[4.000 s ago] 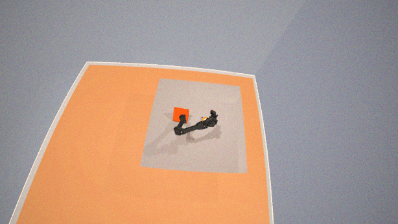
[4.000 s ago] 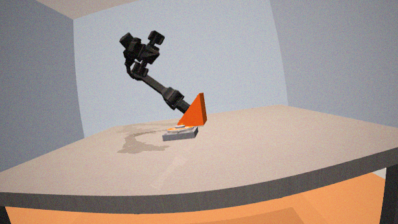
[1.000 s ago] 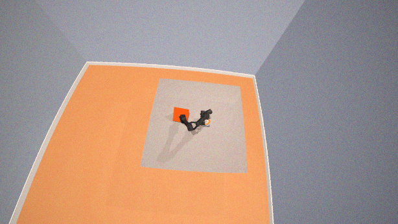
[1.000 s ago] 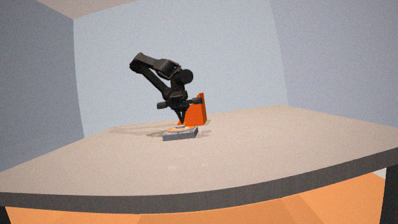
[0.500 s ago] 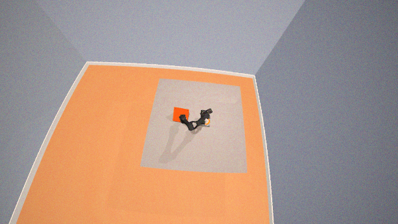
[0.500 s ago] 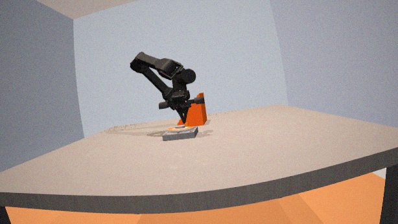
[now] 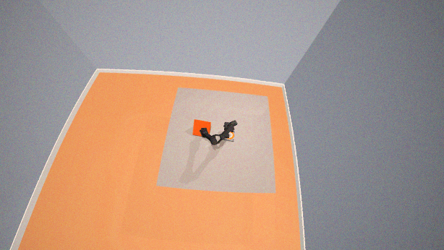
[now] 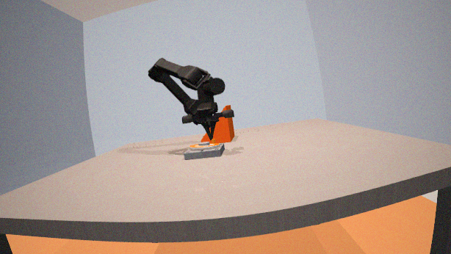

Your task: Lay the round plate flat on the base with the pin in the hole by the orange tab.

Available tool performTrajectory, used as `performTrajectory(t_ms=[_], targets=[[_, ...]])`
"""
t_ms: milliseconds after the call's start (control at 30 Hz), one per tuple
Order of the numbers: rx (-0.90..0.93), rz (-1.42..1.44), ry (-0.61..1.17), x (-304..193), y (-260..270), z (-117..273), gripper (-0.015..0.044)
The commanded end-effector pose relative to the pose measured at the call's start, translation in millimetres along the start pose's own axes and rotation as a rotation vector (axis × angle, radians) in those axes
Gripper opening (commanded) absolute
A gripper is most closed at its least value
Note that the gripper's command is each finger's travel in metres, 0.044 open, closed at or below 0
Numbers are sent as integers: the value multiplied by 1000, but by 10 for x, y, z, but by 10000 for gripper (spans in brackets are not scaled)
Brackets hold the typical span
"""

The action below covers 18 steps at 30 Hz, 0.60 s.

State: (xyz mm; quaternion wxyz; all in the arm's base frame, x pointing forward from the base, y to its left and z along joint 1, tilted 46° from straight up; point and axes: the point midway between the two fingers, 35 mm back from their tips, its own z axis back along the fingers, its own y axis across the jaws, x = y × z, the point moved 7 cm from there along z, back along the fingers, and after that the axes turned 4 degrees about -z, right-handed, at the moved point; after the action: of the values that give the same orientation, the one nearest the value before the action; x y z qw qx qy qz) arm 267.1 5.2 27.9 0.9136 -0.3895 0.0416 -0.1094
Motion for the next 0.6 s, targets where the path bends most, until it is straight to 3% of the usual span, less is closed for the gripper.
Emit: performTrajectory(t_ms=[0, 567], targets=[[8, -2, 13, 26, 81, -33, 0], [9, -2, 12, 117, 188, -31, 0]])
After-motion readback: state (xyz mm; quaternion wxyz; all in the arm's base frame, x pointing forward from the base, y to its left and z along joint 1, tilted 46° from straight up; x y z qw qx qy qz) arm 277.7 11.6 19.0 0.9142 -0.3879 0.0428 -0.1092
